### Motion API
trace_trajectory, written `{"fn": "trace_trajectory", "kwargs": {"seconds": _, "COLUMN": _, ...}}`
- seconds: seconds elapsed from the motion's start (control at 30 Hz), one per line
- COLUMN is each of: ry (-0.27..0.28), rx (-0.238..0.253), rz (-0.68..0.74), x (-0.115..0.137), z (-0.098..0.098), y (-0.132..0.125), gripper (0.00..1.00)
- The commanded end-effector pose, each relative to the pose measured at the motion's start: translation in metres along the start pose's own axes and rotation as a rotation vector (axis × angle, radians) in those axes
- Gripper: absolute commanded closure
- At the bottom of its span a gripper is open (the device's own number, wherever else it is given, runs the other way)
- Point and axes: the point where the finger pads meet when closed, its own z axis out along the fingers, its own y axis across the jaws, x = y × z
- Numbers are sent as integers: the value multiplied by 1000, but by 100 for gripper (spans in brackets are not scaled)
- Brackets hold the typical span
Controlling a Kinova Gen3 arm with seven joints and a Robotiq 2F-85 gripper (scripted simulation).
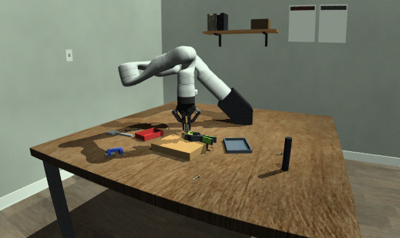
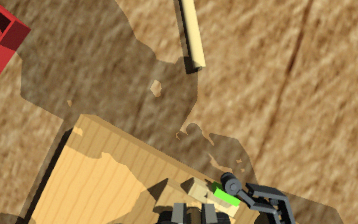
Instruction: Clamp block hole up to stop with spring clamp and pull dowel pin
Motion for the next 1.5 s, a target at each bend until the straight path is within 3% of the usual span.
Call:
{"fn": "trace_trajectory", "kwargs": {"seconds": 0.0, "ry": -3, "rx": -1, "rz": -19, "x": -1, "z": -1, "y": 0, "gripper": 90}}
{"fn": "trace_trajectory", "kwargs": {"seconds": 0.93, "ry": -3, "rx": -1, "rz": -216, "x": -1, "z": -2, "y": 0, "gripper": 90}}
{"fn": "trace_trajectory", "kwargs": {"seconds": 1.47, "ry": -3, "rx": -1, "rz": -102, "x": -1, "z": -2, "y": 0, "gripper": 90}}
